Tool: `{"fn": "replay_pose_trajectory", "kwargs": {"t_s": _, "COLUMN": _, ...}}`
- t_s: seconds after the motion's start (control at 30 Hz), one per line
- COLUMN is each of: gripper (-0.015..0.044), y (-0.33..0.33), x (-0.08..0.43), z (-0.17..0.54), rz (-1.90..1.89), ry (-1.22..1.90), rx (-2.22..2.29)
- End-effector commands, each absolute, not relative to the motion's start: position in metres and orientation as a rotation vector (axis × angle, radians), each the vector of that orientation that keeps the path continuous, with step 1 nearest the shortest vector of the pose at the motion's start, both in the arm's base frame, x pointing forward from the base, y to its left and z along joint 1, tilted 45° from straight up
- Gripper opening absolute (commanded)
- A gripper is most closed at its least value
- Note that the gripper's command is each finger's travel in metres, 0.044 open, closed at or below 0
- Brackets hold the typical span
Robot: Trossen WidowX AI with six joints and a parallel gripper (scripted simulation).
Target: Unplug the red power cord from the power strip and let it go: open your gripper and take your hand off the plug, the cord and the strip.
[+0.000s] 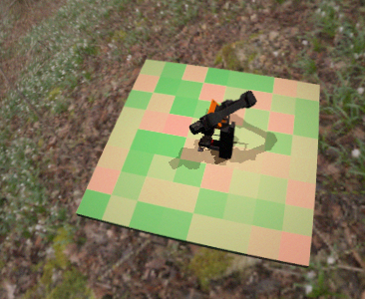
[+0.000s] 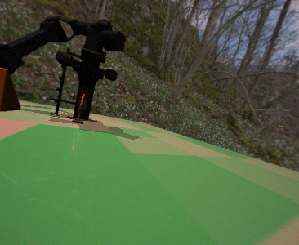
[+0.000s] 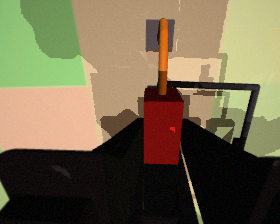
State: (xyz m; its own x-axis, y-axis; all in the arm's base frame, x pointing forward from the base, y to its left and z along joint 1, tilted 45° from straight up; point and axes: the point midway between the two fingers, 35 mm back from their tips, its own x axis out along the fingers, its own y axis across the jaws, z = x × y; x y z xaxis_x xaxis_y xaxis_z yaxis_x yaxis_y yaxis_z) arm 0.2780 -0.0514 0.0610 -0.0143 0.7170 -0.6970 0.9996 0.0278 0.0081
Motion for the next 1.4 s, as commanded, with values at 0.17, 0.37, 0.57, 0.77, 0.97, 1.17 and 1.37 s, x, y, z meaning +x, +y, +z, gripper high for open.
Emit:
{"fn": "replay_pose_trajectory", "kwargs": {"t_s": 0.17, "gripper": 0.0000, "y": -0.076, "x": 0.280, "z": 0.045, "rz": -0.727, "ry": 1.751, "rx": 1.725}}
{"fn": "replay_pose_trajectory", "kwargs": {"t_s": 0.37, "gripper": 0.0026, "y": -0.081, "x": 0.280, "z": 0.041, "rz": -0.728, "ry": 1.751, "rx": 1.727}}
{"fn": "replay_pose_trajectory", "kwargs": {"t_s": 0.57, "gripper": 0.0184, "y": -0.074, "x": 0.279, "z": 0.043, "rz": -0.727, "ry": 1.753, "rx": 1.731}}
{"fn": "replay_pose_trajectory", "kwargs": {"t_s": 0.77, "gripper": 0.0341, "y": -0.074, "x": 0.279, "z": 0.043, "rz": -0.727, "ry": 1.753, "rx": 1.731}}
{"fn": "replay_pose_trajectory", "kwargs": {"t_s": 0.97, "gripper": 0.0440, "y": -0.110, "x": 0.281, "z": 0.022, "rz": -0.730, "ry": 1.750, "rx": 1.729}}
{"fn": "replay_pose_trajectory", "kwargs": {"t_s": 1.17, "gripper": 0.0440, "y": -0.126, "x": 0.280, "z": 0.011, "rz": -0.730, "ry": 1.750, "rx": 1.728}}
{"fn": "replay_pose_trajectory", "kwargs": {"t_s": 1.37, "gripper": 0.0440, "y": -0.126, "x": 0.280, "z": 0.011, "rz": -0.730, "ry": 1.750, "rx": 1.728}}
